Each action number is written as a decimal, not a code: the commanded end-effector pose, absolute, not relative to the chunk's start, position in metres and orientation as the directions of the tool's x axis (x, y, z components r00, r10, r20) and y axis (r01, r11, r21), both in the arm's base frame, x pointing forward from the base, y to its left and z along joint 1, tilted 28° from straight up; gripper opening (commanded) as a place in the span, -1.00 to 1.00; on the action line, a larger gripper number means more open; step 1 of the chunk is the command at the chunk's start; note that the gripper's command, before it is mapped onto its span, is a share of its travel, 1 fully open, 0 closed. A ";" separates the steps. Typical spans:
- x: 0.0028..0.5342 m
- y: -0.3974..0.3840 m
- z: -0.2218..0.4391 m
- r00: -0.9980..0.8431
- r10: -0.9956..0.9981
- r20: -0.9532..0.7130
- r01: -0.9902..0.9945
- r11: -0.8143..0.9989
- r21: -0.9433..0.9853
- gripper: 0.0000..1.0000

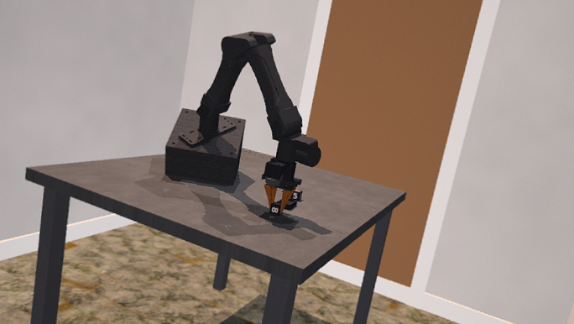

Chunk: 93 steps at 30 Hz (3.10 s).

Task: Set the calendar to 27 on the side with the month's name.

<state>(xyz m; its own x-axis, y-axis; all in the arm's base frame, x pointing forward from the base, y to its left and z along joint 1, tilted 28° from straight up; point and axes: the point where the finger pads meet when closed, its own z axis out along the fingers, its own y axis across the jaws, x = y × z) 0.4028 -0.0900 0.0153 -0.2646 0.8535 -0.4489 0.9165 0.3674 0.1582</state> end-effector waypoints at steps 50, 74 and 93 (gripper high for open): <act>0.404 -0.089 0.018 -0.265 0.851 -0.453 0.914 0.372 0.164 -0.49; 0.404 -0.089 0.018 -0.265 0.851 -0.453 0.914 0.372 0.164 -0.49; 0.404 -0.089 0.018 -0.265 0.851 -0.453 0.914 0.372 0.164 -0.18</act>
